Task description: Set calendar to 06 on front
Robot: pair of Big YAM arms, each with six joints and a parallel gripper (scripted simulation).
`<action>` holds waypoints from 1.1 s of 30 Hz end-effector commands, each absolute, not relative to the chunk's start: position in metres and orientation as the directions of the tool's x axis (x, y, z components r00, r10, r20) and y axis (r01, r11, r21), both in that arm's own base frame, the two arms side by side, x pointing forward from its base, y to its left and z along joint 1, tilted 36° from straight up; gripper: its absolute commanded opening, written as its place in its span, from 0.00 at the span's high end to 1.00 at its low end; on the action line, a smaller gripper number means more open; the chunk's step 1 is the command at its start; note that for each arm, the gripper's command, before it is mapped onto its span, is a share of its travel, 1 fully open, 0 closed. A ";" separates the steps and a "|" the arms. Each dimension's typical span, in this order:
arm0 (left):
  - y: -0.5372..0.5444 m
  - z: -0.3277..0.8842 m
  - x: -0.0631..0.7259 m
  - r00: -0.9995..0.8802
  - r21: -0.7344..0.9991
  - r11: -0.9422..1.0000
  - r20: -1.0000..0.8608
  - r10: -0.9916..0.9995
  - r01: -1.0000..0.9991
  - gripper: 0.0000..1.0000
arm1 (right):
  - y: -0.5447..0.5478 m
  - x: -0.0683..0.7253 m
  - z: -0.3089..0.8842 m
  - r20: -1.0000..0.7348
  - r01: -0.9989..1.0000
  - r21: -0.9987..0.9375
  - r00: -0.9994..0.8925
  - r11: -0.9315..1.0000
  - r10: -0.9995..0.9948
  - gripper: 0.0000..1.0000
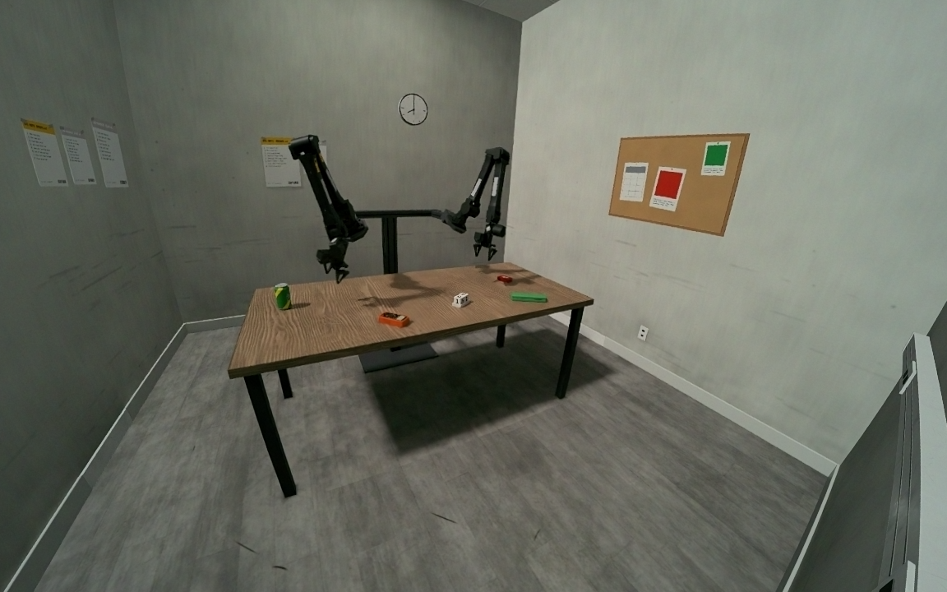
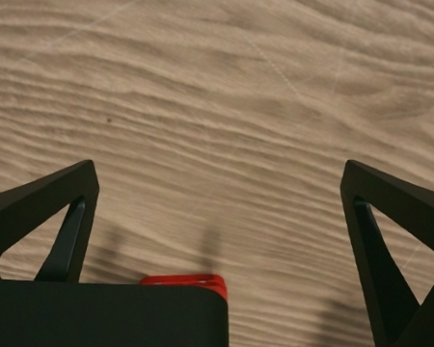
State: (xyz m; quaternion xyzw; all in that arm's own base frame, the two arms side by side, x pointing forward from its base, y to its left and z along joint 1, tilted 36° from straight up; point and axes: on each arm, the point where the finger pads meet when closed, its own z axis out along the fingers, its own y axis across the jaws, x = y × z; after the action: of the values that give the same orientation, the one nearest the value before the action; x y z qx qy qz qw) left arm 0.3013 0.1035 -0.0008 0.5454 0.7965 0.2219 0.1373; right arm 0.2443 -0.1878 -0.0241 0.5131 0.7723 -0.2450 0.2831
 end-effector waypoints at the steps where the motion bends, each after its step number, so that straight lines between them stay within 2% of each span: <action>1: 0.082 -0.007 0.327 -0.333 0.512 0.264 0.046 0.942 0.817 0.00 | -0.159 0.260 -0.031 -0.689 0.830 -0.156 -0.480 0.535 0.544 0.00; 10: 0.028 -0.029 0.368 -0.191 0.487 0.064 0.216 0.958 0.871 0.00 | -0.077 0.300 -0.031 -0.710 0.535 -0.230 -0.663 0.813 0.236 0.00; 12: 0.016 -0.035 0.376 -0.144 0.464 0.006 0.262 0.954 0.886 0.00 | -0.057 0.306 -0.030 -0.713 0.455 -0.250 -0.683 0.855 0.155 0.00; 14: 0.016 -0.035 0.376 -0.144 0.464 0.006 0.262 0.954 0.886 0.00 | -0.057 0.306 -0.030 -0.713 0.455 -0.250 -0.683 0.855 0.155 0.00; 17: -0.008 -0.046 0.392 -0.062 0.424 -0.095 0.340 0.938 0.900 0.00 | -0.018 0.313 -0.029 -0.715 0.289 -0.294 -0.699 0.911 -0.009 0.00; 24: -0.052 -0.063 0.427 0.066 0.358 -0.254 0.463 0.884 0.898 0.00 | 0.056 0.311 -0.025 -0.716 -0.007 -0.369 -0.635 0.929 -0.289 0.00; 33: -0.100 -0.082 0.465 0.201 0.264 -0.412 0.574 0.793 0.872 0.00 | 0.133 0.289 -0.018 -0.697 -0.306 -0.468 -0.448 0.829 -0.560 0.00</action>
State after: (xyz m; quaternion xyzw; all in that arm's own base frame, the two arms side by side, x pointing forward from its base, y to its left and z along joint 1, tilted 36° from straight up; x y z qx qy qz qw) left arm 0.4553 -0.0796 -0.0753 0.7492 0.5723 0.3306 -0.0431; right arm 0.2979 0.1134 -0.0201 -0.1870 0.8658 -0.1359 0.4438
